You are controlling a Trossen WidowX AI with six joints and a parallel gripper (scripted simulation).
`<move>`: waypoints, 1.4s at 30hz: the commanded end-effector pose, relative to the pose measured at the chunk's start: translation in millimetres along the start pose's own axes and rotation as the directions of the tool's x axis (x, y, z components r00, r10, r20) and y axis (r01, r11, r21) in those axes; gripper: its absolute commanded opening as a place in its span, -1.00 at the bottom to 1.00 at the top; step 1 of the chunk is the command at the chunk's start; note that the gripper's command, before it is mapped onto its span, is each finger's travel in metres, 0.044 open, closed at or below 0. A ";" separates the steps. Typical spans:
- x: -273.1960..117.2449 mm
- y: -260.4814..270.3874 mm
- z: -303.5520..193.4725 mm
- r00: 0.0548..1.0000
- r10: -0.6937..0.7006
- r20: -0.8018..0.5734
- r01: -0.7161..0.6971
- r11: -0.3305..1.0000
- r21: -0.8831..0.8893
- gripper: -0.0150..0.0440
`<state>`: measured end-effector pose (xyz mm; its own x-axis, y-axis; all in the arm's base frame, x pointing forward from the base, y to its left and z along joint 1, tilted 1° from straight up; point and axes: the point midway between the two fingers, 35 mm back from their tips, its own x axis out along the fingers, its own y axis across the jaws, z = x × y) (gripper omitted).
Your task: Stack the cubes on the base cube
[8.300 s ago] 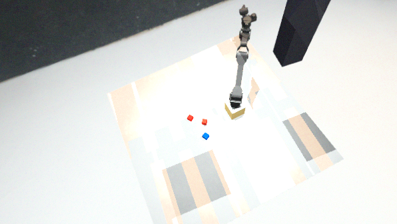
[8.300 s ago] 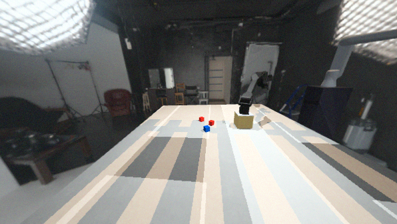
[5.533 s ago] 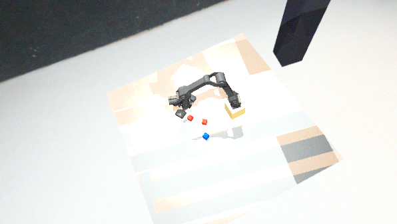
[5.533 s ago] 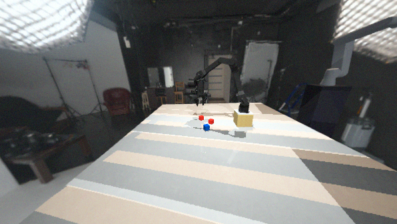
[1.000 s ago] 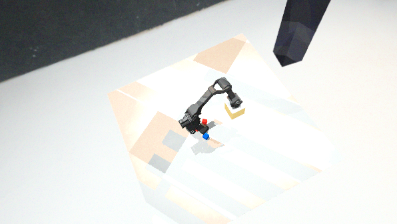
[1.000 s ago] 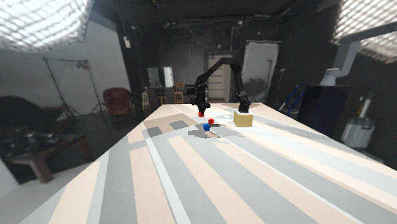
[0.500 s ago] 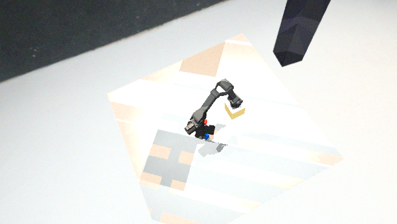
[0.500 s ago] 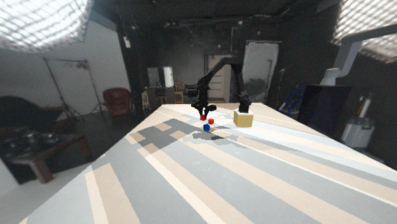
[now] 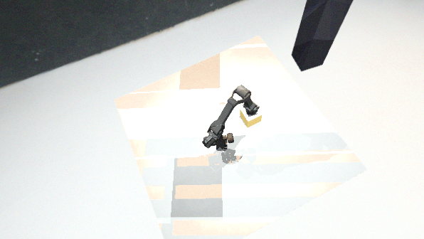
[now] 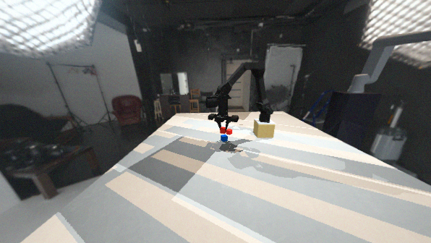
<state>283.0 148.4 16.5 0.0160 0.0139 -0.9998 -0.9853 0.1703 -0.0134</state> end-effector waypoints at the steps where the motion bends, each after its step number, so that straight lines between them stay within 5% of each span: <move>1: 0.9 1.1 -0.1 1.000 0.003 0.000 -0.003 1.000 -0.011 -0.14; 40: 29.2 1.5 -0.3 1.000 0.003 0.000 -0.003 1.000 -0.014 -0.14; 42: 29.2 1.5 -0.3 1.000 0.003 0.000 -0.003 1.000 -0.014 0.04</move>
<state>282.2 148.6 -12.2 0.0142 0.0131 -0.9998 -0.9874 0.1575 -0.0120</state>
